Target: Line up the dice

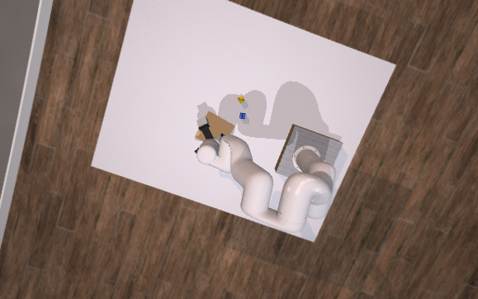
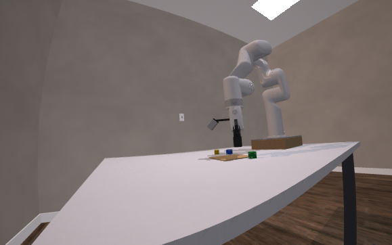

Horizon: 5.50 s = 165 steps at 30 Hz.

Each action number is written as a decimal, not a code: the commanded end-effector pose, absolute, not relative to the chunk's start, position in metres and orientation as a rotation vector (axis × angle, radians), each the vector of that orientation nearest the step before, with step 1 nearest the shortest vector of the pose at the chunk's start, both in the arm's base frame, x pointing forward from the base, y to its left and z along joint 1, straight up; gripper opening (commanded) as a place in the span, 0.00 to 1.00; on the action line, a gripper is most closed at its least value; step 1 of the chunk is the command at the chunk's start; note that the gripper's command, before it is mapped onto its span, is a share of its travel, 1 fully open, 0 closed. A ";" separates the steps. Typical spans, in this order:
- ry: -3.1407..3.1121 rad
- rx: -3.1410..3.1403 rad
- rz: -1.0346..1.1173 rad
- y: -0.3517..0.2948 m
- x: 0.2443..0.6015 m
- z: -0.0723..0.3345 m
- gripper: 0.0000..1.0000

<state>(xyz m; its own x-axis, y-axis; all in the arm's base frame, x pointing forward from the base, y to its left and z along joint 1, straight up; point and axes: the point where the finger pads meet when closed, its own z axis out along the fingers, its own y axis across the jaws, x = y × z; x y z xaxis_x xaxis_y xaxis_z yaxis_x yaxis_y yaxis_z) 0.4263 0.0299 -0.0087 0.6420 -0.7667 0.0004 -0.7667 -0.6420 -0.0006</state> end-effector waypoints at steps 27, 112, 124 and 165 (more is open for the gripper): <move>1.332 -2.845 0.000 0.083 0.455 -0.009 1.00; 0.952 -2.994 0.000 0.101 0.430 0.089 1.00; 0.453 -3.109 0.000 0.101 0.431 0.078 1.00; -1.415 -2.805 0.000 0.101 0.430 0.040 1.00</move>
